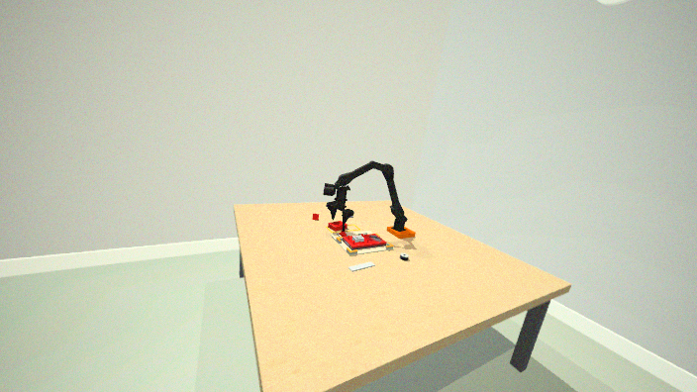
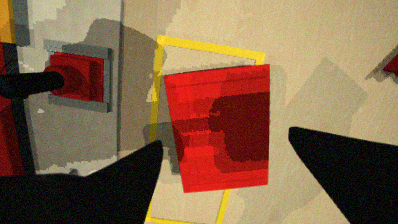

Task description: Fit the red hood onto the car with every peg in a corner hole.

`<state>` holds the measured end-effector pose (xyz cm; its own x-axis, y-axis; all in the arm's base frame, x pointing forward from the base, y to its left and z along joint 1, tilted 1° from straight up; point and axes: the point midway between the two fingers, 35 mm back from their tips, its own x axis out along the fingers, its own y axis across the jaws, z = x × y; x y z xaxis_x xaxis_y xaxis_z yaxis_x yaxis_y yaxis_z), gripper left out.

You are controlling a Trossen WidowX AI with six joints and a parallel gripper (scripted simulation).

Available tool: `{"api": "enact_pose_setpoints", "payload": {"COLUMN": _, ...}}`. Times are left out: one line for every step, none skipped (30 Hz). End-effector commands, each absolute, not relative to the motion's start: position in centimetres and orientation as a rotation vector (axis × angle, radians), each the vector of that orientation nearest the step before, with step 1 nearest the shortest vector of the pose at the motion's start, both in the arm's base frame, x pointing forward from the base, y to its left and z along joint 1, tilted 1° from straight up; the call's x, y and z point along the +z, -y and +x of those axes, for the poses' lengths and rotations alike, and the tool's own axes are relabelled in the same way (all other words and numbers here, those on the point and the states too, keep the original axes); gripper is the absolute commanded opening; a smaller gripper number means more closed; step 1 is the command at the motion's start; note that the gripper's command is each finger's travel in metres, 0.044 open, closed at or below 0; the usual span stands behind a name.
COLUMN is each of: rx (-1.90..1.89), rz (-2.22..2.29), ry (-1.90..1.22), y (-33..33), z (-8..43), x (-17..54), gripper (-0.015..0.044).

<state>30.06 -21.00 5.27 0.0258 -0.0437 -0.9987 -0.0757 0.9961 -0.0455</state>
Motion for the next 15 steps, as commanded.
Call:
{"api": "enact_pose_setpoints", "payload": {"rx": 0.032, "rz": -0.090, "ry": -1.550, "y": 20.91, "z": 30.02, "x": 4.87, "gripper": 0.0440}}
{"api": "enact_pose_setpoints", "payload": {"rx": 0.032, "rz": -0.090, "ry": -1.550, "y": 20.92, "z": 30.02, "x": 4.83, "gripper": 0.0440}}
{"api": "enact_pose_setpoints", "payload": {"rx": 0.032, "rz": -0.090, "ry": -1.550, "y": 20.92, "z": 30.02, "x": 4.79, "gripper": 0.0440}}
{"api": "enact_pose_setpoints", "payload": {"rx": 0.032, "rz": -0.090, "ry": -1.550, "y": 20.92, "z": 30.02, "x": 4.74, "gripper": 0.0440}}
{"api": "enact_pose_setpoints", "payload": {"rx": 0.032, "rz": -0.090, "ry": -1.550, "y": 20.92, "z": 30.03, "x": 4.69, "gripper": 0.0440}}
{"api": "enact_pose_setpoints", "payload": {"rx": 0.032, "rz": -0.090, "ry": -1.550, "y": 20.93, "z": 30.03, "x": 4.64, "gripper": 0.0440}}
{"api": "enact_pose_setpoints", "payload": {"rx": 0.032, "rz": -0.090, "ry": -1.550, "y": 20.93, "z": 30.03, "x": 4.59, "gripper": 0.0440}}
{"api": "enact_pose_setpoints", "payload": {"rx": 0.032, "rz": -0.090, "ry": -1.550, "y": 20.93, "z": 30.03, "x": 4.54, "gripper": 0.0440}}
{"api": "enact_pose_setpoints", "payload": {"rx": 0.032, "rz": -0.090, "ry": -1.550, "y": 20.93, "z": 30.03, "x": 4.49, "gripper": 0.0440}}
{"api": "enact_pose_setpoints", "payload": {"rx": 0.032, "rz": -0.090, "ry": -1.550, "y": 20.93, "z": 30.03, "x": 4.44, "gripper": 0.0440}}
{"api": "enact_pose_setpoints", "payload": {"rx": 0.032, "rz": -0.090, "ry": -1.550, "y": 20.93, "z": 30.04, "x": 4.39, "gripper": 0.0440}}
{"api": "enact_pose_setpoints", "payload": {"rx": 0.032, "rz": -0.090, "ry": -1.550, "y": 20.94, "z": 30.04, "x": 4.34, "gripper": 0.0440}}
{"api": "enact_pose_setpoints", "payload": {"rx": 0.032, "rz": -0.090, "ry": -1.550, "y": 20.94, "z": 30.04, "x": 4.29, "gripper": 0.0440}}
{"api": "enact_pose_setpoints", "payload": {"rx": 0.032, "rz": -0.090, "ry": -1.550, "y": 20.94, "z": 30.04, "x": 4.24, "gripper": 0.0440}}
{"api": "enact_pose_setpoints", "payload": {"rx": 0.032, "rz": -0.090, "ry": -1.550, "y": 20.94, "z": 30.04, "x": 4.20, "gripper": 0.0440}}
